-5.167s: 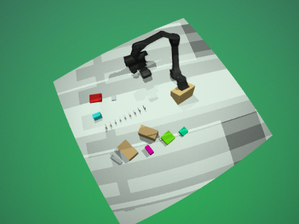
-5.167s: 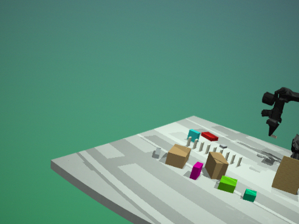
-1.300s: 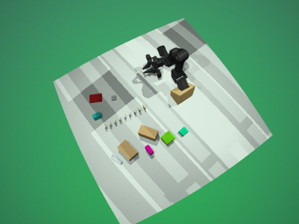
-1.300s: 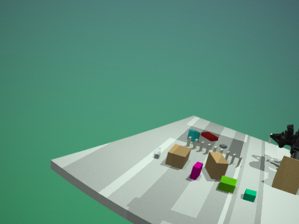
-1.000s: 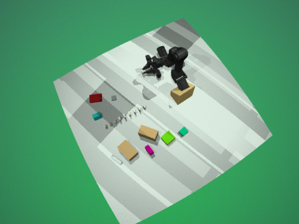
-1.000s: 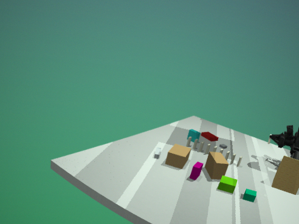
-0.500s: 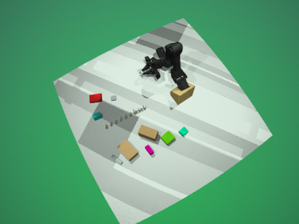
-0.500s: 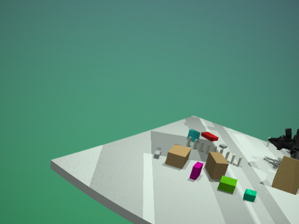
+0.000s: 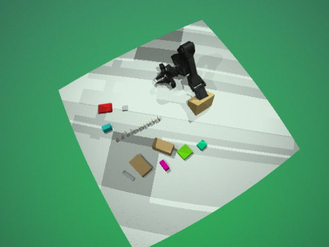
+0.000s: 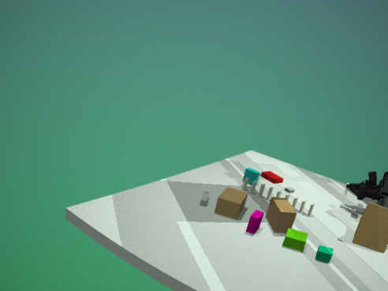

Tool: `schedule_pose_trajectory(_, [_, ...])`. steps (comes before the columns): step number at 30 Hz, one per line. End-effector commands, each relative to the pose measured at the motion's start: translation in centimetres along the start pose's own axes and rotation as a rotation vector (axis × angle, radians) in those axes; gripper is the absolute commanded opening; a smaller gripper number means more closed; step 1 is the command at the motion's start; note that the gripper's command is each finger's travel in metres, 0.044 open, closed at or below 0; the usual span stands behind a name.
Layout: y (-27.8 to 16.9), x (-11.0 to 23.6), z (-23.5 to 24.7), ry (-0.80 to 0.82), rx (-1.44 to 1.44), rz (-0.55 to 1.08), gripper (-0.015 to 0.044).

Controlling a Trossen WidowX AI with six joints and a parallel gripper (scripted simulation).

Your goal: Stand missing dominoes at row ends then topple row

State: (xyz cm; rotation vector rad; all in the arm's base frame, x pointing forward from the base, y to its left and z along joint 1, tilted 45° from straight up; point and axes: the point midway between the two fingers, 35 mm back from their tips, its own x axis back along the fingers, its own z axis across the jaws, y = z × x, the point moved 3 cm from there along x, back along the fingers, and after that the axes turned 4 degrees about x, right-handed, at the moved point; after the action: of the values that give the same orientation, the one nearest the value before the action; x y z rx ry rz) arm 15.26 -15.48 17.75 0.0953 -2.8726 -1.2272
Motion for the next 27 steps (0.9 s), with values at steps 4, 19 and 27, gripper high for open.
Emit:
schedule_pose_trajectory(4, [-1.2, -0.2, -0.2, -0.002, 0.010, 0.002, 0.0107])
schedule_pose_trajectory(19, [-3.6, -0.4, 0.1, 0.000, 0.021, 0.002, 0.0107])
schedule_pose_trajectory(27, [-4.9, -0.5, 0.5, 0.001, 0.027, 0.003, 0.0107])
